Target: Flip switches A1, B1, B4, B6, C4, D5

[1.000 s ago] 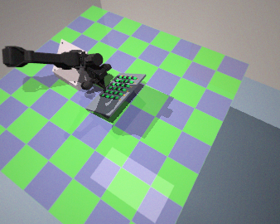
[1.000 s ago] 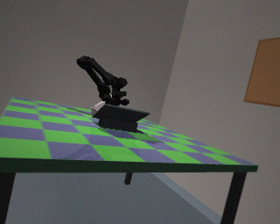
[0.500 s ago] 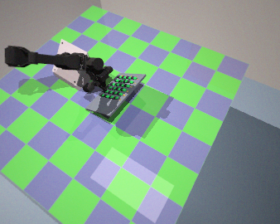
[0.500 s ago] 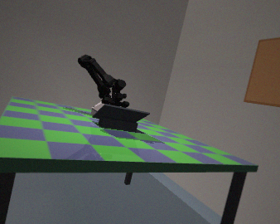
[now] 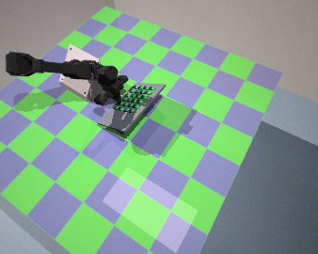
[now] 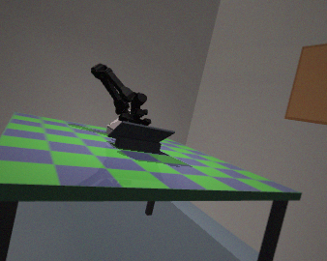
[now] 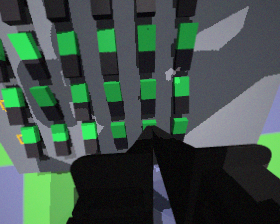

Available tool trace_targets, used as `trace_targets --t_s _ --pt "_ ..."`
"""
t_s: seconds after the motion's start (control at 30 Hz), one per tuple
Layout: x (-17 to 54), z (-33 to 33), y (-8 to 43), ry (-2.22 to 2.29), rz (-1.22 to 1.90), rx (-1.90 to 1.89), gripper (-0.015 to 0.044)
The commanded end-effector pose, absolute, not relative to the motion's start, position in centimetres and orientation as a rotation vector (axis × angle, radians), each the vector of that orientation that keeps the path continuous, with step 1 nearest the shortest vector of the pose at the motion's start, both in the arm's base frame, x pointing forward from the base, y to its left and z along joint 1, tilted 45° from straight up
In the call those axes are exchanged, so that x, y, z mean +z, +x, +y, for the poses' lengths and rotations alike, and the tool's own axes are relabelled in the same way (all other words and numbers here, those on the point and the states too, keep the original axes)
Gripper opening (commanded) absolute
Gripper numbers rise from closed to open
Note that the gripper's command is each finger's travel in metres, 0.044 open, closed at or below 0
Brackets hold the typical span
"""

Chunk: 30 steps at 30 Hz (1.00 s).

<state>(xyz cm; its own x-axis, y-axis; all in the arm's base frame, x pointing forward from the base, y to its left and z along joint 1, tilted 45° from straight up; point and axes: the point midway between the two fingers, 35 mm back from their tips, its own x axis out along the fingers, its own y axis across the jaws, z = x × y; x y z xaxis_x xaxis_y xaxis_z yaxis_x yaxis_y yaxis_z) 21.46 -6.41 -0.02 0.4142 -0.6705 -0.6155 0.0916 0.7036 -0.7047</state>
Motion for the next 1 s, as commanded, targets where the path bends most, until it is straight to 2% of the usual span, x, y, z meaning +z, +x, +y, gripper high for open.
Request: trace_targets --t_s 0.0,0.97 --pt "-0.08 -6.37 21.45 -0.647 1.046 -0.517 0.0" --pt "-0.31 -6.63 21.61 -0.647 1.046 -0.517 0.0"
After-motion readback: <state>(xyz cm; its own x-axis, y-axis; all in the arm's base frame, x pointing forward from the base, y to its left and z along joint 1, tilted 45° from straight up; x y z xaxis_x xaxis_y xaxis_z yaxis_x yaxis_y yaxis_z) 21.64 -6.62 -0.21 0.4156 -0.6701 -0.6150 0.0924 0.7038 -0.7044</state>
